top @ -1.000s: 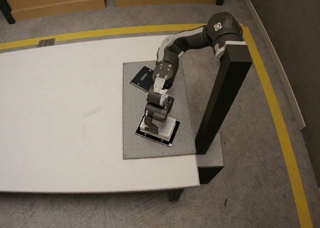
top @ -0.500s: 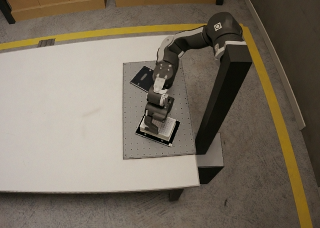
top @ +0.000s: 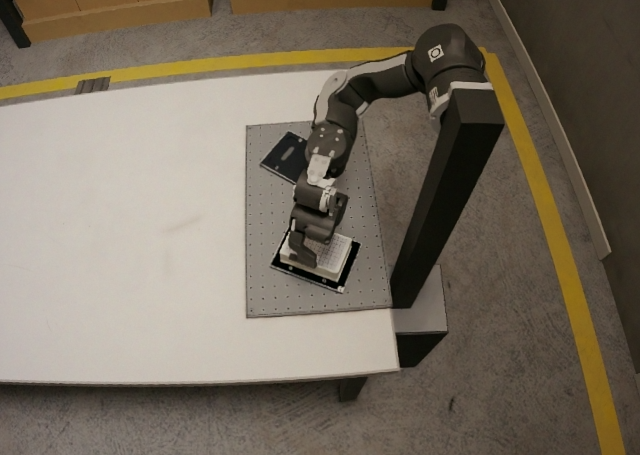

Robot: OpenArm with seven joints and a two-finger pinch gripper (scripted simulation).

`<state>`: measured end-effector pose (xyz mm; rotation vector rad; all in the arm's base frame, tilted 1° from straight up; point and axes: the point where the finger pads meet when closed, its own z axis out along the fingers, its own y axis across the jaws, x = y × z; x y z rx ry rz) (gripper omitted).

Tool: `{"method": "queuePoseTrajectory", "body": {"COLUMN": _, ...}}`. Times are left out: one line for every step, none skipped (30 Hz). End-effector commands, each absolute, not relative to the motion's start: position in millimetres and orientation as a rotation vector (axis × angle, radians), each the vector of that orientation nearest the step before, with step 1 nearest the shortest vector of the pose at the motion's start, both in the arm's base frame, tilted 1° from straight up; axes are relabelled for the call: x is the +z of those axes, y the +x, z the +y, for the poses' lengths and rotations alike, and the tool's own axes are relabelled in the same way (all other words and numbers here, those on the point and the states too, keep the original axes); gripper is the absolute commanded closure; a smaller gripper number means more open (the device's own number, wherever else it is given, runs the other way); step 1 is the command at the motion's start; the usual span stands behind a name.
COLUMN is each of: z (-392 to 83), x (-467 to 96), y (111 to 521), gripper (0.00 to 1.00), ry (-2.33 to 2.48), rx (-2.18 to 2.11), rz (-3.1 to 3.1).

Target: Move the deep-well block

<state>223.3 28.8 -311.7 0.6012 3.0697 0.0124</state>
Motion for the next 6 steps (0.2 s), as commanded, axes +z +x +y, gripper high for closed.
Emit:
{"method": "queuePoseTrajectory", "body": {"z": 28.7, "x": -310.2, "y": 224.4, "gripper": 0.23, "ry": 0.606, "rx": 0.010, "rz": 3.066}}
{"method": "queuePoseTrajectory", "body": {"z": 28.7, "x": -310.2, "y": 224.4, "gripper": 0.23, "ry": 0.606, "rx": 0.010, "rz": 3.066}}
{"method": "queuePoseTrajectory", "body": {"z": 28.7, "x": -310.2, "y": 224.4, "gripper": 0.23, "ry": 0.606, "rx": 0.010, "rz": 3.066}}
{"method": "queuePoseTrajectory", "body": {"z": 28.7, "x": -310.2, "y": 224.4, "gripper": 0.23, "ry": 0.606, "rx": 0.010, "rz": 3.066}}
{"method": "queuePoseTrajectory", "body": {"z": 28.7, "x": -310.2, "y": 224.4, "gripper": 0.23, "ry": 0.606, "rx": 0.010, "rz": 3.066}}
{"method": "queuePoseTrajectory", "body": {"z": 28.7, "x": -310.2, "y": 224.4, "gripper": 0.23, "ry": 0.606, "rx": 0.010, "rz": 3.066}}
